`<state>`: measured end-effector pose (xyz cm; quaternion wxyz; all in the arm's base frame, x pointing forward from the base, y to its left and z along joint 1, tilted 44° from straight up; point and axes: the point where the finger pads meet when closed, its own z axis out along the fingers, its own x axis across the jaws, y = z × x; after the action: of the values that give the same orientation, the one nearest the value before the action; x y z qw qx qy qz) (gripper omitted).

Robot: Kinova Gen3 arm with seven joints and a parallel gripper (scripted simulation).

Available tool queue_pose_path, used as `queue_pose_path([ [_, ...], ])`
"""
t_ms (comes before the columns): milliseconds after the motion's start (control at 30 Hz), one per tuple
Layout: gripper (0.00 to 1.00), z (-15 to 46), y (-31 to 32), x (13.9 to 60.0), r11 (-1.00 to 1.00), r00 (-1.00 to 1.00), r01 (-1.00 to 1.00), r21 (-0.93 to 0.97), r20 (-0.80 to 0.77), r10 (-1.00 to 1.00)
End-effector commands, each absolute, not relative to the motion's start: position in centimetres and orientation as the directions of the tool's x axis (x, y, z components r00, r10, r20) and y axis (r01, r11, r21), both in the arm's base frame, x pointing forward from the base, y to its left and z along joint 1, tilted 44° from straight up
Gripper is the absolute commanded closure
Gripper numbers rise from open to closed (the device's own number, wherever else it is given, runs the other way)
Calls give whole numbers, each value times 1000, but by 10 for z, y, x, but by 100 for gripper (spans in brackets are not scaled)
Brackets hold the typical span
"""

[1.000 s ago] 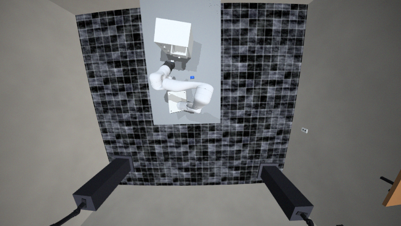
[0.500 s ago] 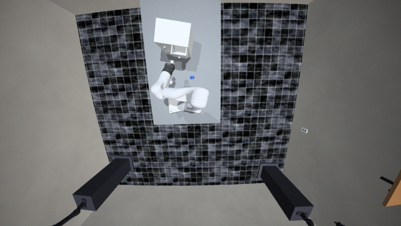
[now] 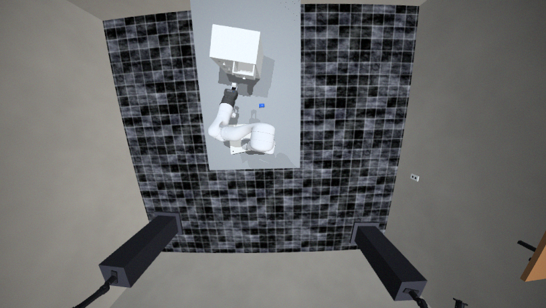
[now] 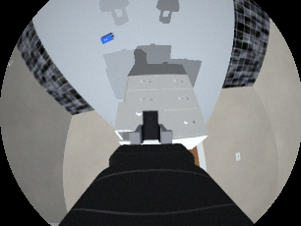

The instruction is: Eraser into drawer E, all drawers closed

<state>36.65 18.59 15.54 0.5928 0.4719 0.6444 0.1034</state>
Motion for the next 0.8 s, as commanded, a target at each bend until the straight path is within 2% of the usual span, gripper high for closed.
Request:
queue_pose_path([
  [0, 55, 152, 185, 363, 564, 136, 461, 685, -683, 718],
  [767, 55, 151, 185, 361, 619, 136, 323, 716, -683, 718],
])
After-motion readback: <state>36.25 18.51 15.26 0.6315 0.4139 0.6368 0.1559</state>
